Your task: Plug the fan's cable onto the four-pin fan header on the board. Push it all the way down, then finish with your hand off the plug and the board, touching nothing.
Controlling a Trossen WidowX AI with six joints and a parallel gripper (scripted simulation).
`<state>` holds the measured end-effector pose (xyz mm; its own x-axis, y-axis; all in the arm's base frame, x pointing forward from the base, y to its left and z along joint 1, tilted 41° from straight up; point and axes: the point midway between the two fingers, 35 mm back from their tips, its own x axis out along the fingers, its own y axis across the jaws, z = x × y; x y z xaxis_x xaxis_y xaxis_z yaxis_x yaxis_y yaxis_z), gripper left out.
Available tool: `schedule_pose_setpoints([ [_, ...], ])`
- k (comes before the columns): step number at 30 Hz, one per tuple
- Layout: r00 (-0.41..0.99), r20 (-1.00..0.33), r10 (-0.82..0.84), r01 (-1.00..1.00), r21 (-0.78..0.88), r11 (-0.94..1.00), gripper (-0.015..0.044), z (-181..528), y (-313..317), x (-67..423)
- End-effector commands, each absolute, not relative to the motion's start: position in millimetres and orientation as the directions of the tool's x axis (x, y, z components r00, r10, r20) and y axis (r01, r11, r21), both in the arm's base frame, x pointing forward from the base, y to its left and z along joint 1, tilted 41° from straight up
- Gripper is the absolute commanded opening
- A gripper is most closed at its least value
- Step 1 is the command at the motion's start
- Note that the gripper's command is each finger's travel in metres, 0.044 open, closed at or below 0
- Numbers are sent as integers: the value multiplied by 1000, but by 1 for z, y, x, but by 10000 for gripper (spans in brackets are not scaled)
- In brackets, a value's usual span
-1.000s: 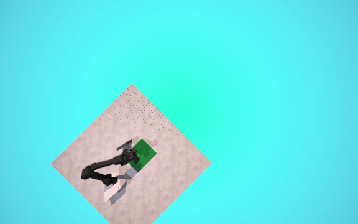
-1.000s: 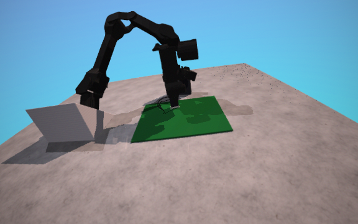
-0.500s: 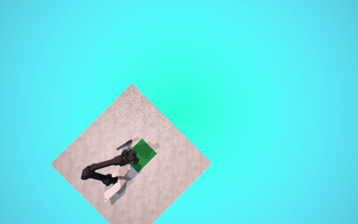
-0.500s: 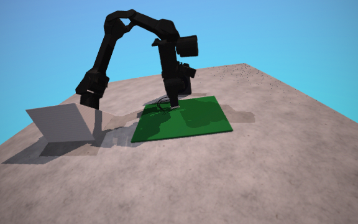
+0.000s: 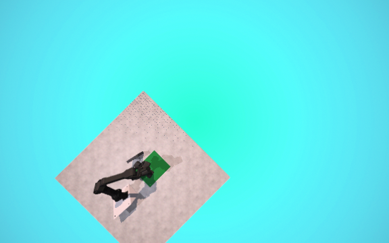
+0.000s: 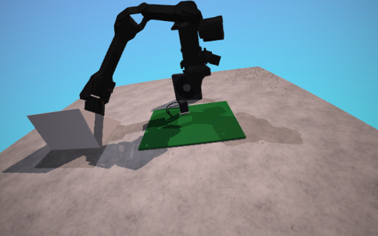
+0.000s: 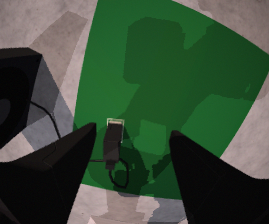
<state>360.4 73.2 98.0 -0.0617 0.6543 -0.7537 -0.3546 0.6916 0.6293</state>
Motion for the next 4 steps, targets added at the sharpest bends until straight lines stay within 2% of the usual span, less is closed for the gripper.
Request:
schedule_pose_setpoints([
  [1, -70, -756, 651, -352, 629, 693, 260, 88, 69, 393],
  [4, -68, -756, 651, -353, 628, 693, 260, 80, 66, 418],
])
